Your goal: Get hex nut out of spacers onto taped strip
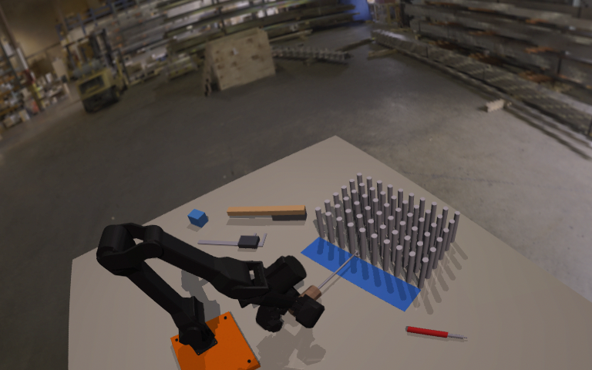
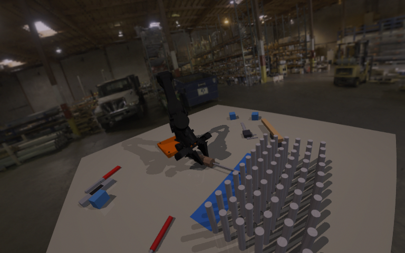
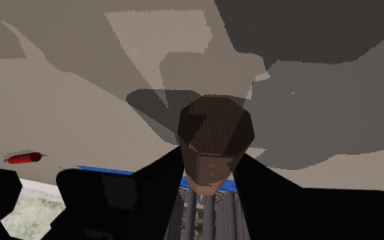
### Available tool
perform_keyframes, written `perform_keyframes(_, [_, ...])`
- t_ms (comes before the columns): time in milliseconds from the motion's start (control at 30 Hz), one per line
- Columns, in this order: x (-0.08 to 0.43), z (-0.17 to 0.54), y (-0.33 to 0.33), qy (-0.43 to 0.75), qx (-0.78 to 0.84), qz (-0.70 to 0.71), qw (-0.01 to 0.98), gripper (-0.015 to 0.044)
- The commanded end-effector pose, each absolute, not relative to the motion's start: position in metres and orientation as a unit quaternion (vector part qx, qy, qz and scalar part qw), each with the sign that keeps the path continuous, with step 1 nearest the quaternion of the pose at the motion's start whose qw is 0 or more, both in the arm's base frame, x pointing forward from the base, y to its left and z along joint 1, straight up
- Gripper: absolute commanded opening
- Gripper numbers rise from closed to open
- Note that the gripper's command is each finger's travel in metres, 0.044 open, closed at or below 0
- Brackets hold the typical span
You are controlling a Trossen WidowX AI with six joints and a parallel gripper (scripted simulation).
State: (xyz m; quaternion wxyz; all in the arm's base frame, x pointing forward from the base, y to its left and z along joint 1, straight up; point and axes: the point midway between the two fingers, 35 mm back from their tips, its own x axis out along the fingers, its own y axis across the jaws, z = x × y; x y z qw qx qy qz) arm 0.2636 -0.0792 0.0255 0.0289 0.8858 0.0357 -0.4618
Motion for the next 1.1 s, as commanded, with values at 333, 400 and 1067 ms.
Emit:
perform_keyframes(333, [0.254, 0.026, -0.079, 0.038, 0.887, -0.460, 0.029, 0.0000])
perform_keyframes(400, [0.253, 0.026, -0.079, 0.038, 0.887, -0.460, 0.029, 0.0000])
perform_keyframes(1067, [0.247, 0.030, -0.080, 0.038, 0.886, -0.460, 0.029, 0.0000])
